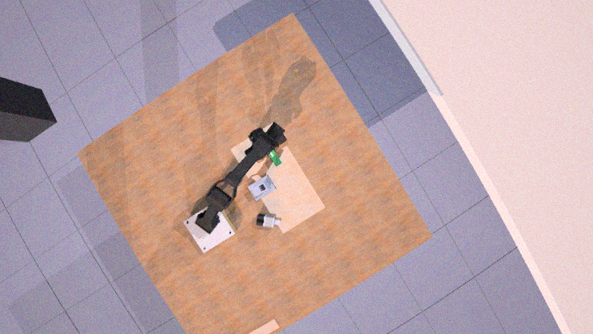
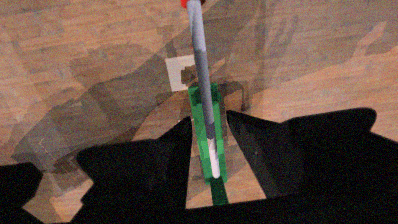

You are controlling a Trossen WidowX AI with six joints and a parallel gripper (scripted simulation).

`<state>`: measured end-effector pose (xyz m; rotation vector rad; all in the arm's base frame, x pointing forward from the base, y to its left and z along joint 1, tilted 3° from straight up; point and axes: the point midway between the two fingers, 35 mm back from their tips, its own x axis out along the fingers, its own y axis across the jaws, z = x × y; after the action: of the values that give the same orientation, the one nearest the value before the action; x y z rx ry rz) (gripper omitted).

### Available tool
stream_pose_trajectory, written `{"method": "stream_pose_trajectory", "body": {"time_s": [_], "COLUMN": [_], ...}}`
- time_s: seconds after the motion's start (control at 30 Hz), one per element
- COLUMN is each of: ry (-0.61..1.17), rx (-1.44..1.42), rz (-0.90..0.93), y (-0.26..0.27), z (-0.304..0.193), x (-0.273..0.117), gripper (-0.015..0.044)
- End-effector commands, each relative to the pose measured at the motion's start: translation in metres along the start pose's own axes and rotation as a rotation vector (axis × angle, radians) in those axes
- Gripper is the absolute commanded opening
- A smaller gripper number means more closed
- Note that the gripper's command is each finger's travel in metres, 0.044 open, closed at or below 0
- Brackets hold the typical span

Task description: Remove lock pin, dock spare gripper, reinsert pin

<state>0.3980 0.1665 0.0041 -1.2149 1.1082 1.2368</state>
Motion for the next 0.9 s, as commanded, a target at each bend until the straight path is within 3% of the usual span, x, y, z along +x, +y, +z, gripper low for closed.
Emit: {"method": "stream_pose_trajectory", "body": {"time_s": [0.0,0.03,0.27,0.87], "ry": [0.005,0.005,0.005,0.004], "rx": [-0.007,-0.007,-0.007,-0.001], "rz": [0.003,0.003,0.003,0.010], "y": [0.001,0.001,0.001,0.003], "z": [-0.001,-0.001,-0.001,0.001], "x": [0.003,0.003,0.003,-0.013], "gripper": [0.0180,0.0180,0.0000,0.0000]}}
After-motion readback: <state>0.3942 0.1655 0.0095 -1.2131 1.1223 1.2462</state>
